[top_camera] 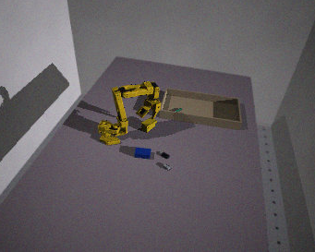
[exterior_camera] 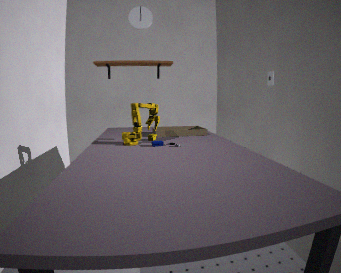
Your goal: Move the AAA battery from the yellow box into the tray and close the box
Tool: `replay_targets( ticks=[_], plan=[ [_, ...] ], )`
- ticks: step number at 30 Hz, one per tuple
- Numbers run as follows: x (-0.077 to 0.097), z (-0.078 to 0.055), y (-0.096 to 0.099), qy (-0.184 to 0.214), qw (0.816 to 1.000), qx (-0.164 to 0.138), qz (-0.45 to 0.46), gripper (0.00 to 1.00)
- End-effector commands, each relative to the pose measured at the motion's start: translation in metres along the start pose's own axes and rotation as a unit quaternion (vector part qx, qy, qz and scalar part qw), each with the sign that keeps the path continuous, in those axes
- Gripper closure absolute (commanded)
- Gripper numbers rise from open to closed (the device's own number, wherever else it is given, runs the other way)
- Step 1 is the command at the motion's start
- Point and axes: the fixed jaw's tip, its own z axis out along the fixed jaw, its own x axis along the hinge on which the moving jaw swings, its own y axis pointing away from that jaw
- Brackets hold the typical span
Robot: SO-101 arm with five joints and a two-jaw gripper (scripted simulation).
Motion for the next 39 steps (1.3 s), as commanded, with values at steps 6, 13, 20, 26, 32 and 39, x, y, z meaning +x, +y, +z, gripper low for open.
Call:
replay_targets(
  ticks=[6,13,20,26,32,39],
  plan=[
    [0.0028,-0.0102,0.0045,0.028,1.0,-0.01,-0.001,0.72],
    [0.0026,-0.0102,0.0047,0.028,1.0,-0.01,-0.001,0.72],
    [0.0027,-0.0112,0.0049,0.028,1.0,-0.01,0.0,0.72],
    [0.0028,-0.0137,0.0052,0.028,1.0,-0.01,0.003,0.72],
    [0.0028,-0.0156,0.0055,0.028,1.0,-0.01,0.005,0.72],
    [0.0029,-0.0179,0.0058,0.028,1.0,-0.009,0.007,0.72]
  ],
)
